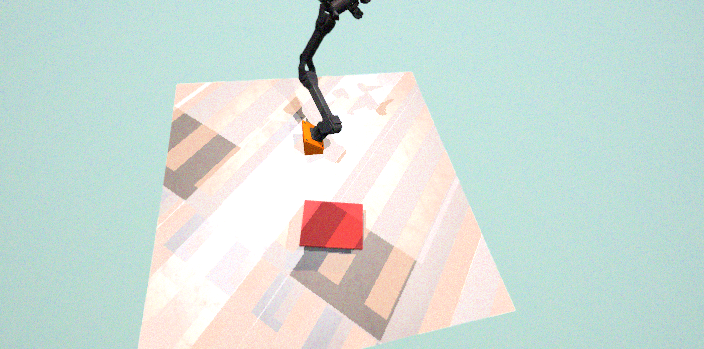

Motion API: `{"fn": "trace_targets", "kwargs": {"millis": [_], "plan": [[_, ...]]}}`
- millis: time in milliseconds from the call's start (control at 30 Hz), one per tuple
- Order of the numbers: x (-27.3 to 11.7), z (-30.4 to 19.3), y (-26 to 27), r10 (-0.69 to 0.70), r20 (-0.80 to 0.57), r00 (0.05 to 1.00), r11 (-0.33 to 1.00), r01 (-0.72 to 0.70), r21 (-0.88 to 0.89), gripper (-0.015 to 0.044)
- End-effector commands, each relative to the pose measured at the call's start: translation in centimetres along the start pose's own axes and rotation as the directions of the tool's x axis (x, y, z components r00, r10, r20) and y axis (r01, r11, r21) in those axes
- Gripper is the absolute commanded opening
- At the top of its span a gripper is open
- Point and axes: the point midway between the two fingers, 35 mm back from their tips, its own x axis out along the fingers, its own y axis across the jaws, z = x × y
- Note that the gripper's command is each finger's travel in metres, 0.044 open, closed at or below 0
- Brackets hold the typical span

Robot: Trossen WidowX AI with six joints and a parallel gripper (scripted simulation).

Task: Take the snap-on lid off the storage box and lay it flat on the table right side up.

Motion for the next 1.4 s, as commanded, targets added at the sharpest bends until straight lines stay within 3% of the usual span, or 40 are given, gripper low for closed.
{"fn": "trace_targets", "kwargs": {"millis": [0,200,300,433,700,967,1033,1233,1367], "plan": [[0.1,0.2,0.2,0.004,0.004,1.000,1.000,-0.004,0.012,0.0374],[3.7,6.1,6.3,0.136,0.135,0.981,0.920,-0.176,0.349,0.0235],[4.7,8.6,9.0,0.191,0.188,0.963,0.843,-0.259,0.472,0.0235],[5.3,10.6,12.2,0.235,0.206,0.950,0.834,-0.306,0.460,0.0235],[5.7,16.3,17.9,0.338,0.326,0.883,0.572,-0.468,0.674,0.0235],[3.4,24.9,26.8,0.483,0.496,0.722,-0.003,-0.565,0.825,0.0235],[3.0,25.7,27.6,0.497,0.509,0.703,-0.056,-0.559,0.827,0.0235],[-1.7,31.6,34.4,0.601,0.607,0.520,-0.474,-0.379,0.795,0.0235],[-4.2,33.6,36.9,0.634,0.636,0.439,-0.593,-0.252,0.765,0.0235]]}}
